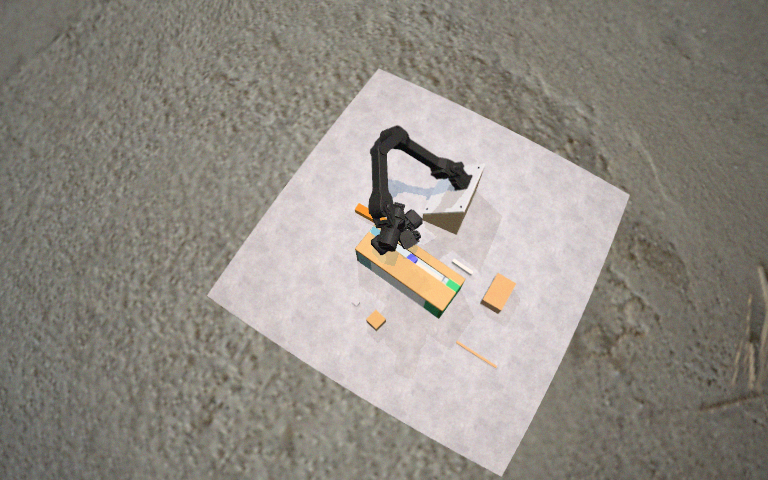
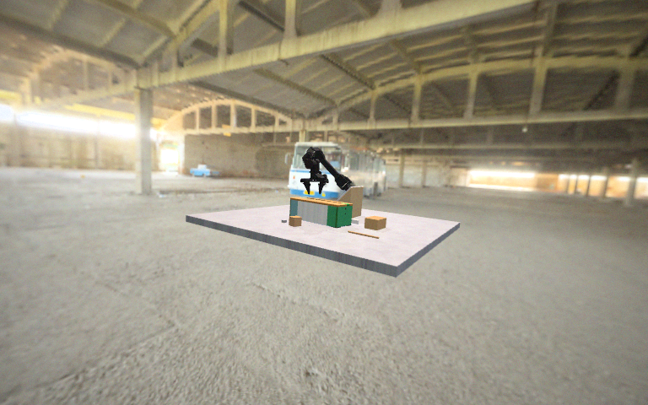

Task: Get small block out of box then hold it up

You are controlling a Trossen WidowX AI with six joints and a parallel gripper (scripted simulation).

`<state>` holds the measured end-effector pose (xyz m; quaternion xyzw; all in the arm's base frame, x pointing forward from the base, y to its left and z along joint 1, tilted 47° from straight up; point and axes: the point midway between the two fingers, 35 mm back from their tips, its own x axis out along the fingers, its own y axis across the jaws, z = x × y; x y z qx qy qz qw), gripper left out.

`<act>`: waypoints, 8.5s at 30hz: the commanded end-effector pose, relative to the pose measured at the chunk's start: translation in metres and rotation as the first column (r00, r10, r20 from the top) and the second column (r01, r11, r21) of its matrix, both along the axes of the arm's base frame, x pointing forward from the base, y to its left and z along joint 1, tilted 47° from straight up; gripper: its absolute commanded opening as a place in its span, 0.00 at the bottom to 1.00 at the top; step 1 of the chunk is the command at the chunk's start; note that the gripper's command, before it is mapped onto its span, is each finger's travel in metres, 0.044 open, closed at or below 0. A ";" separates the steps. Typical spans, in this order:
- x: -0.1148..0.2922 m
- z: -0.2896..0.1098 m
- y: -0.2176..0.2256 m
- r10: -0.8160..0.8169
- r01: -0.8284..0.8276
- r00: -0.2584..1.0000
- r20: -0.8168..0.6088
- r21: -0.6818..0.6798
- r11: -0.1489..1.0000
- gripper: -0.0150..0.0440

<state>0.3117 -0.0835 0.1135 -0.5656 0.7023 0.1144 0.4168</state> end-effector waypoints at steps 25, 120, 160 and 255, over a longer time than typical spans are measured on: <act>-0.035 -0.022 0.018 -0.545 0.413 -0.789 0.285 0.902 -0.126 0.93; -0.025 -0.113 0.002 -0.233 0.131 -0.970 0.065 0.952 -0.276 0.93; 0.004 -0.198 0.082 -0.233 0.128 -0.970 0.062 0.951 -0.280 0.93; -0.033 -0.247 0.108 0.542 -0.909 -0.203 -0.815 0.363 0.206 0.74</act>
